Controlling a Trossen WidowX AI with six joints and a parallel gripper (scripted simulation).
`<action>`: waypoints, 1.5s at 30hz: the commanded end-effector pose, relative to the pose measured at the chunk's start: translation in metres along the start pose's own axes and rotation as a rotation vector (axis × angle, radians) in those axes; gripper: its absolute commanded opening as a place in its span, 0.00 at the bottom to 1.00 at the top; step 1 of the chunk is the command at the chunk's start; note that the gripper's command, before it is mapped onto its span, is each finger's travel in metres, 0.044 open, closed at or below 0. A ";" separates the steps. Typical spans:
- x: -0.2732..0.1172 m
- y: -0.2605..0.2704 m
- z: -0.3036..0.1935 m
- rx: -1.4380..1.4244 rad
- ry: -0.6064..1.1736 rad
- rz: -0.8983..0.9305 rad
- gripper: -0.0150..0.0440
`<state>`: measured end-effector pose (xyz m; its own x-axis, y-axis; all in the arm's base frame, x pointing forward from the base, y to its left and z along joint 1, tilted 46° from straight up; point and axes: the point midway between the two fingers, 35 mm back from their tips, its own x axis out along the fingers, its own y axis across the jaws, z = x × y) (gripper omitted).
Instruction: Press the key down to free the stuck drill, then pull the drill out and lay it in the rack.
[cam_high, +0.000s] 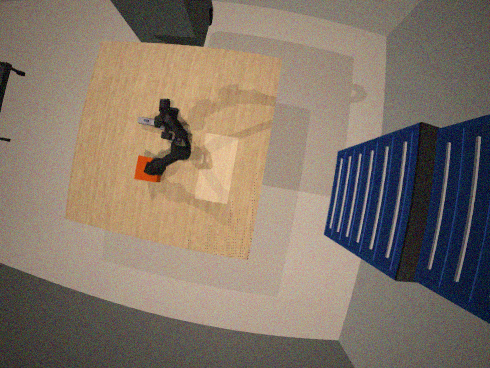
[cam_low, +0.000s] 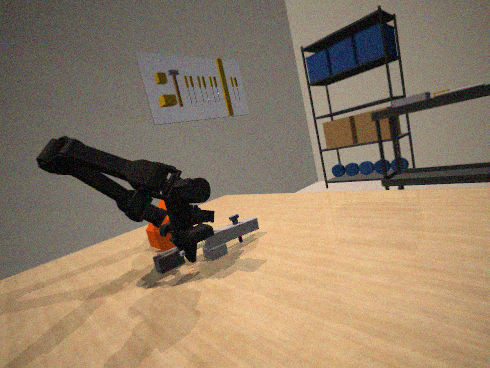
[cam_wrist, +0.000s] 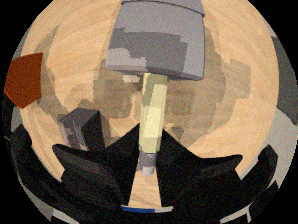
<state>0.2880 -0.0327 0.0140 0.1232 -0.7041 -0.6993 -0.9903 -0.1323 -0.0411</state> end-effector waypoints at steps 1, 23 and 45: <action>0.000 0.000 0.000 0.003 0.000 -0.002 0.25; -0.003 0.003 -0.002 0.003 0.001 0.002 0.25; -0.006 0.001 -0.030 0.003 0.002 0.002 0.25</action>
<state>0.2862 -0.0458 0.0329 0.1152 -0.7040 -0.7008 -0.9912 -0.1278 -0.0346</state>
